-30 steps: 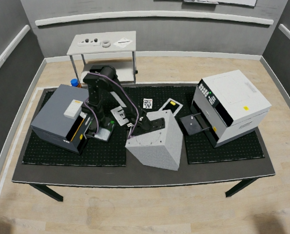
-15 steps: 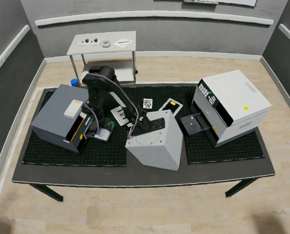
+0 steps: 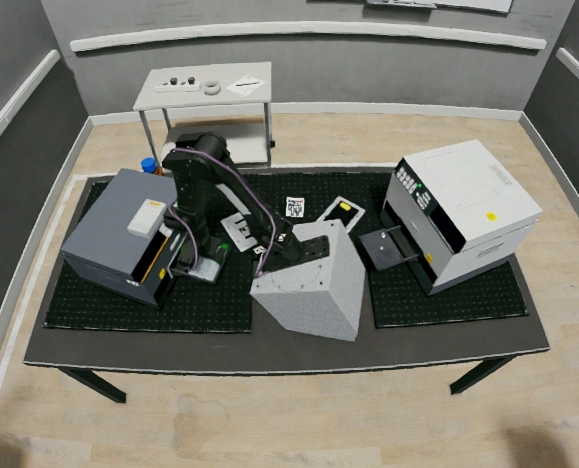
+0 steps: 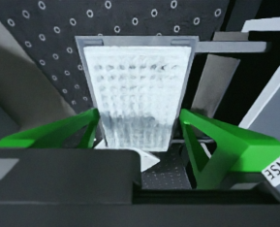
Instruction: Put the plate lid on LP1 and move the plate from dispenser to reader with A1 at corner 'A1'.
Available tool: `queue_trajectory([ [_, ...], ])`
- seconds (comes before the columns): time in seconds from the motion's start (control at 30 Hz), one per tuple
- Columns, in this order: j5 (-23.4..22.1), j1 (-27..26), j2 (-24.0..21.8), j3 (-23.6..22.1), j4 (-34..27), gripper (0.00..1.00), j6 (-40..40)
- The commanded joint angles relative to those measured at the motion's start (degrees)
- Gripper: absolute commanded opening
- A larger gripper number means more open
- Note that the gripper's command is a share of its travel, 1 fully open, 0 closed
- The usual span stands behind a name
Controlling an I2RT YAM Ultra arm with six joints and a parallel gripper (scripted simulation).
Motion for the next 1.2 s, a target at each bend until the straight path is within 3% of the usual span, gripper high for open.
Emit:
queue_trajectory([
  [0.0, 0.0, 0.5, 1.1, -0.4, 0.9, 1.0, 0.6],
  [0.53, 0.0, 0.3, 0.7, 0.1, 0.7, 1.0, 0.2],
  [1.17, 0.0, 0.3, 0.7, 0.1, 0.7, 0.88, 0.2],
])
